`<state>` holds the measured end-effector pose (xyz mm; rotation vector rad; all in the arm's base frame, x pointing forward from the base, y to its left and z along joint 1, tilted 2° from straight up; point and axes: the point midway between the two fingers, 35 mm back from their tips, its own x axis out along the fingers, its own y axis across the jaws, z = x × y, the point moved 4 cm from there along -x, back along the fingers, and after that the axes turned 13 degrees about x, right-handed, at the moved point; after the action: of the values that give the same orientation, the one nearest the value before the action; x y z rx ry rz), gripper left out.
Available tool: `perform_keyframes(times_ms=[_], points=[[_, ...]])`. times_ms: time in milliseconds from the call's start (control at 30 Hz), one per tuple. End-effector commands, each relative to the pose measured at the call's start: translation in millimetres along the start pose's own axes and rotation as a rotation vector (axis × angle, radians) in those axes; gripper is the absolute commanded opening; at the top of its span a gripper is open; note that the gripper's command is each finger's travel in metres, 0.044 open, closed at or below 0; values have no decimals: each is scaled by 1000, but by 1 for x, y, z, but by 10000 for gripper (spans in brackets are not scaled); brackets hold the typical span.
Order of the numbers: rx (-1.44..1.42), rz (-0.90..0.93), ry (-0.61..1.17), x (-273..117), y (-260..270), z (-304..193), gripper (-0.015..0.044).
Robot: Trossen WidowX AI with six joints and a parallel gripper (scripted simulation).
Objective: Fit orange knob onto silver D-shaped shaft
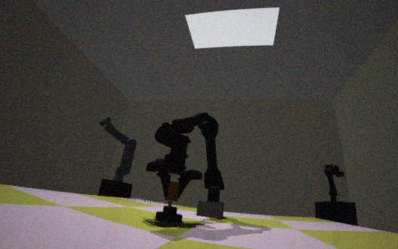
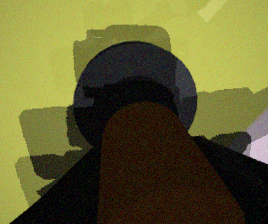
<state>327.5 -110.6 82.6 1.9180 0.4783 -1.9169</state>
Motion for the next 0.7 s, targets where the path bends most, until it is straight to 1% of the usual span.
perform_keyframes(times_ms=[0, 667], points=[[8, 2, -2, 2, -1, 1, 0], [-24, 2, -2, 4, -1, 1, 0]])
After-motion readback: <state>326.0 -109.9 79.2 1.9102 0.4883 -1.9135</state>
